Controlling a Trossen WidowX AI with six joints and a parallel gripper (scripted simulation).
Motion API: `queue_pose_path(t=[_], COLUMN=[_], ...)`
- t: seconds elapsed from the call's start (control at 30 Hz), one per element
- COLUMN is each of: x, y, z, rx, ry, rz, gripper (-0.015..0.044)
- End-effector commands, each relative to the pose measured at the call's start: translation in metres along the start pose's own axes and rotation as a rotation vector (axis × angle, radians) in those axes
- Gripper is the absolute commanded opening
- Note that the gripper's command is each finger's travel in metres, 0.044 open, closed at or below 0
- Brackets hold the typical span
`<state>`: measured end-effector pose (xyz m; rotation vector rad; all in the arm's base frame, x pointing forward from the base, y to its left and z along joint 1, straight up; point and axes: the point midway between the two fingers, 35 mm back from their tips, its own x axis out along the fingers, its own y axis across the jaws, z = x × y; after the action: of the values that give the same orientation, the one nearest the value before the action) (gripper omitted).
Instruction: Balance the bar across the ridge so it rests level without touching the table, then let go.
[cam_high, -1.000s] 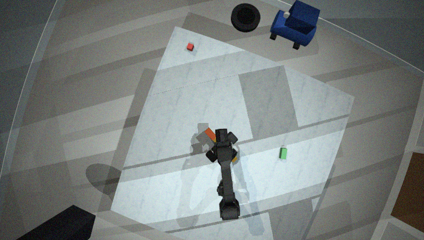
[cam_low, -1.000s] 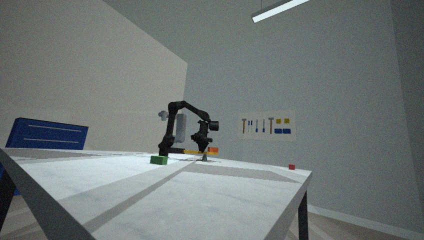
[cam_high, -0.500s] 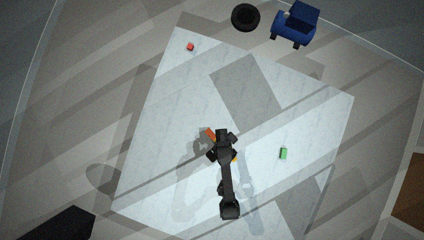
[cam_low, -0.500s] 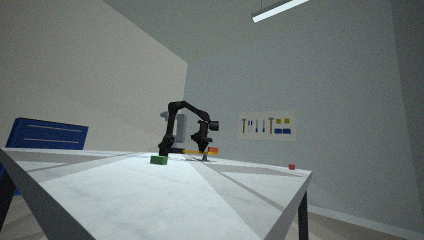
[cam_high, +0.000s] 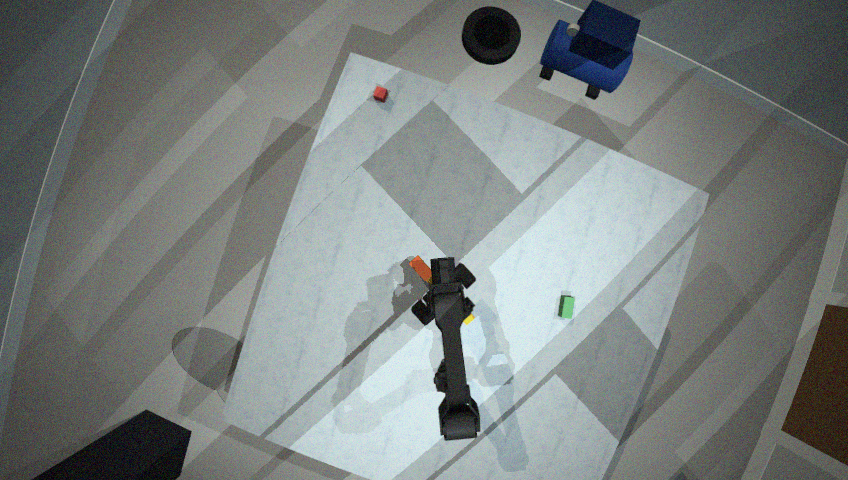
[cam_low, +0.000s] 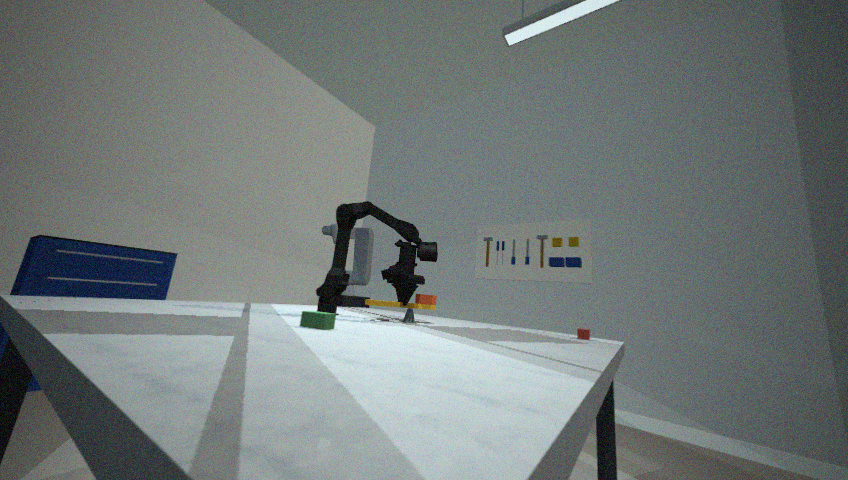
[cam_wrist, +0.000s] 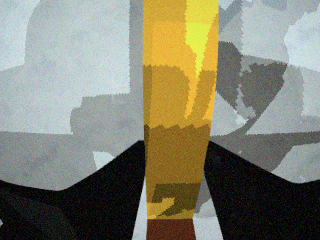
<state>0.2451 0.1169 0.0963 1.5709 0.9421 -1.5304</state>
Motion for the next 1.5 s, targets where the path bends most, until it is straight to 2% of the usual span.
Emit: queue_pose_path(t=[0.0,1.4,1.47], x=[-0.0010,-0.0001,-0.0001], y=[0.0005,0.0000,0.0000], z=[-0.0007,0.0000,0.0000], rx=[0.001,0.000,0.000], ry=[0.002,0.000,0.000], rz=[0.002,0.000,0.000], gripper=[0.0000,0.0000,0.0053])
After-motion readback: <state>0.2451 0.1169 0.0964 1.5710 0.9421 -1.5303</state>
